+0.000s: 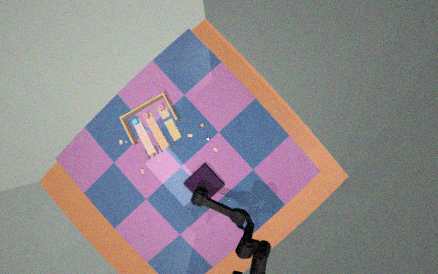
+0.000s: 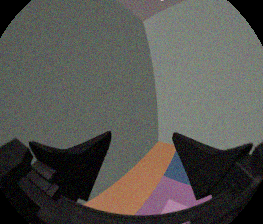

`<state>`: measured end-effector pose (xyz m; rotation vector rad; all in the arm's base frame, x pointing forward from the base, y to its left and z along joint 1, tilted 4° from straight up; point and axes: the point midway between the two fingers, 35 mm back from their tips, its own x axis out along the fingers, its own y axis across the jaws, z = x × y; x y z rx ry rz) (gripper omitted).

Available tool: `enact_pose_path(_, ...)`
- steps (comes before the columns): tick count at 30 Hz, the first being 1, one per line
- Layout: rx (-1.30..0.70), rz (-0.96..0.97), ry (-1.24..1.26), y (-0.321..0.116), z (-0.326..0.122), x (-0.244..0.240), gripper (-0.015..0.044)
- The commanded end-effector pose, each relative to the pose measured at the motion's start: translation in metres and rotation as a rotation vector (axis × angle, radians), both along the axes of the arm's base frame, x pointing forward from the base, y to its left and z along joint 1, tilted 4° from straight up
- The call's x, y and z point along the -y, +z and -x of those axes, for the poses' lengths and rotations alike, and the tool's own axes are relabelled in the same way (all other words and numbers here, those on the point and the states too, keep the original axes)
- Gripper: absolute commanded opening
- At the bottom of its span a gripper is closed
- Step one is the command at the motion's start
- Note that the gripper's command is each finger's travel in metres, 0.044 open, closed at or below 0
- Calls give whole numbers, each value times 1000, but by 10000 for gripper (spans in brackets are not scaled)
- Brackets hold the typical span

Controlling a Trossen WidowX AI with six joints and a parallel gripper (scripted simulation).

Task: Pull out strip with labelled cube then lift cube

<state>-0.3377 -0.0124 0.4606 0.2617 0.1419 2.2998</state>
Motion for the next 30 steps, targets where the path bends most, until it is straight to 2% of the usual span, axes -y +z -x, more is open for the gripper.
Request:
enact_pose_path(1,-3,-2,0,2,-1,-1,400)
enact_pose_path(8,-117,-116,-19,57,-54,-35,400)
enact_pose_path(17,-297,-304,-177,118,-163,-81,400)
enact_pose_path(20,-352,-361,-262,129,-204,-94,400)
enact_pose_path(25,-379,-426,-340,134,-234,-99,400)
enact_pose_path(30,-451,-490,-536,138,-310,-115,400)
